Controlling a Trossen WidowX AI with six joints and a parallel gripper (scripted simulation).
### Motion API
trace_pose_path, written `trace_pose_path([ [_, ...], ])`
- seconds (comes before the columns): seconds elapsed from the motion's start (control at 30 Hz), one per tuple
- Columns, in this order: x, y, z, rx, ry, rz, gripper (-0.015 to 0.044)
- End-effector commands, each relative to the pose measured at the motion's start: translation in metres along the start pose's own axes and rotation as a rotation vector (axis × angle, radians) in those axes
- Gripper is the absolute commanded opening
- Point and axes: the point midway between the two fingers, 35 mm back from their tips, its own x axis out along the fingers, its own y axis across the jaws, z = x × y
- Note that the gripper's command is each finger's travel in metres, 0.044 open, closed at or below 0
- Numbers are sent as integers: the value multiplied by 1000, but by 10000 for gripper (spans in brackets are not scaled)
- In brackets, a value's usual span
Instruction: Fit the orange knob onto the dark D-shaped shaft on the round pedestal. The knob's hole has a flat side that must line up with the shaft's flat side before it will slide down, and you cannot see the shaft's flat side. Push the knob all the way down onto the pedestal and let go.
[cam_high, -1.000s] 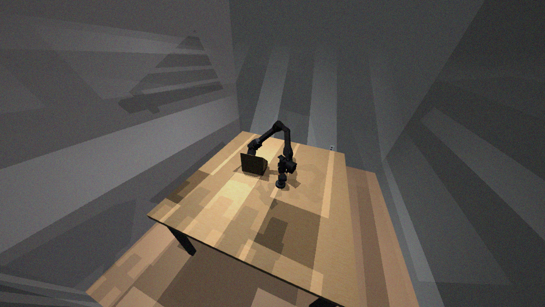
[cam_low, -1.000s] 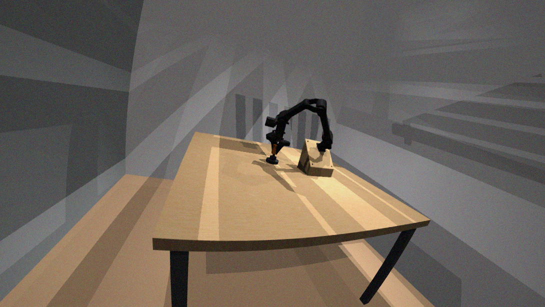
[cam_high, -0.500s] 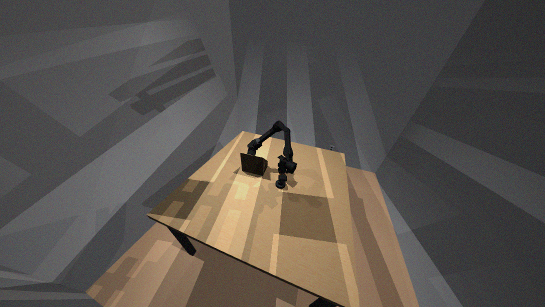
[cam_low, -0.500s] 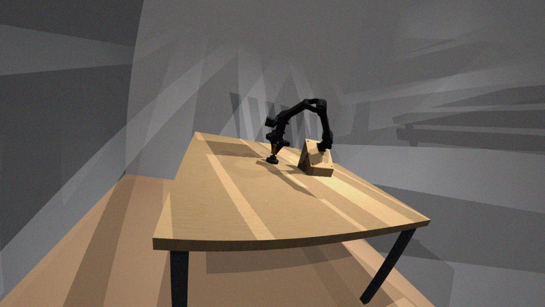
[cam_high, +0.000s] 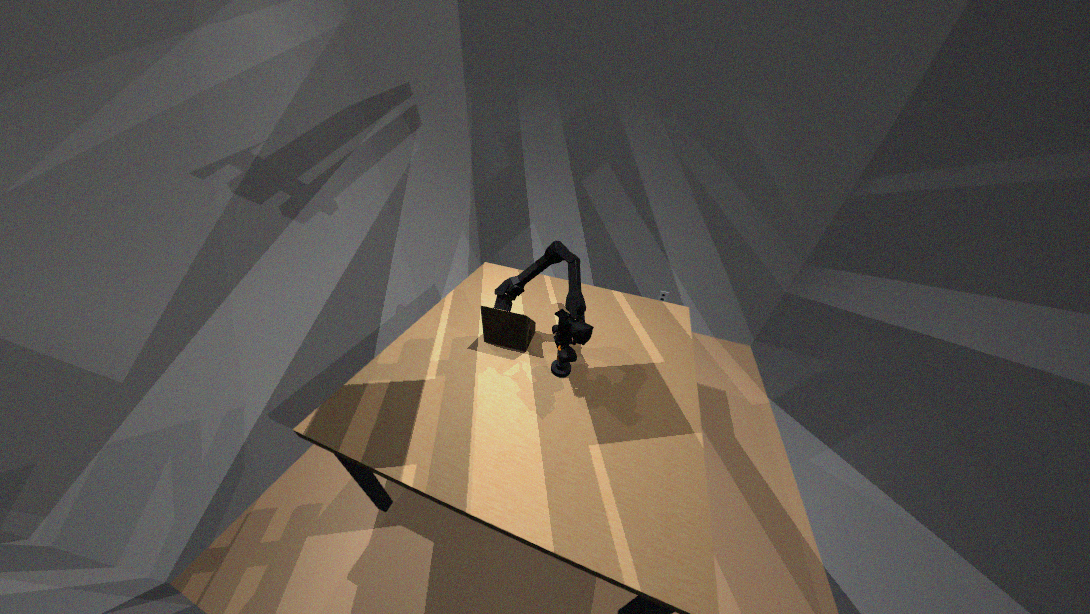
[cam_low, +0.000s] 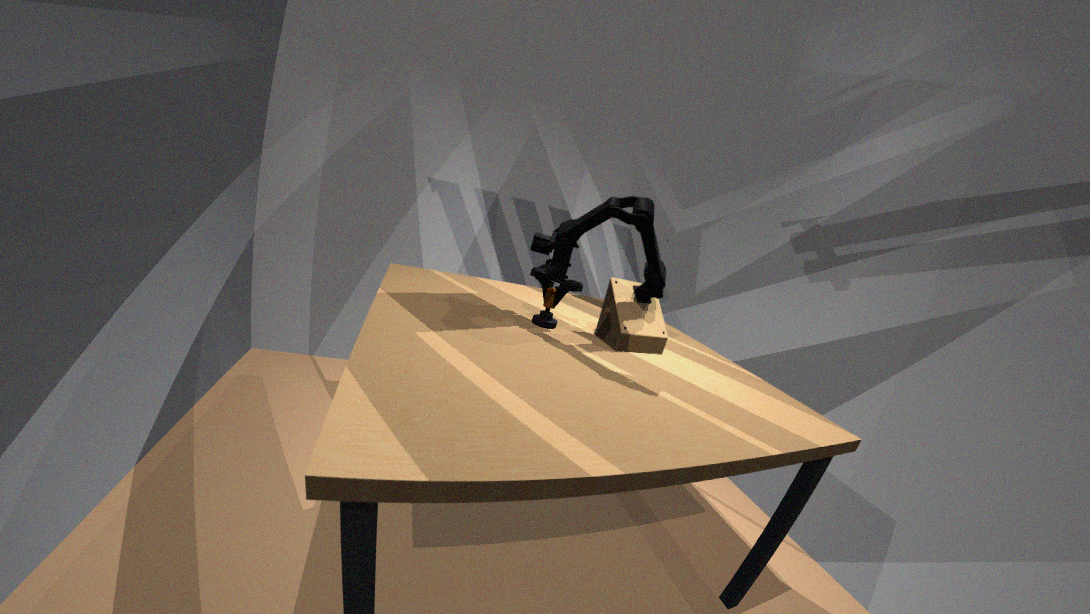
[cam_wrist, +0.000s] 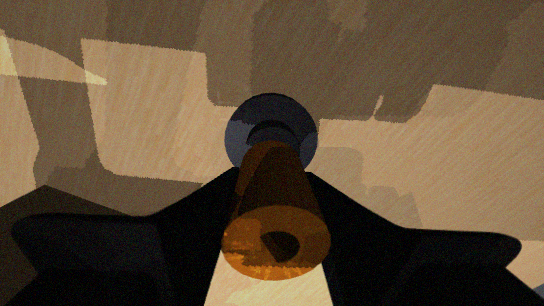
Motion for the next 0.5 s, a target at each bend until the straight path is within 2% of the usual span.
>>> trace_pose_path([
  [0.0,1,0,0,-56,1,-2,0],
  [0.47,3,-1,0,-56,1,-2,0],
])
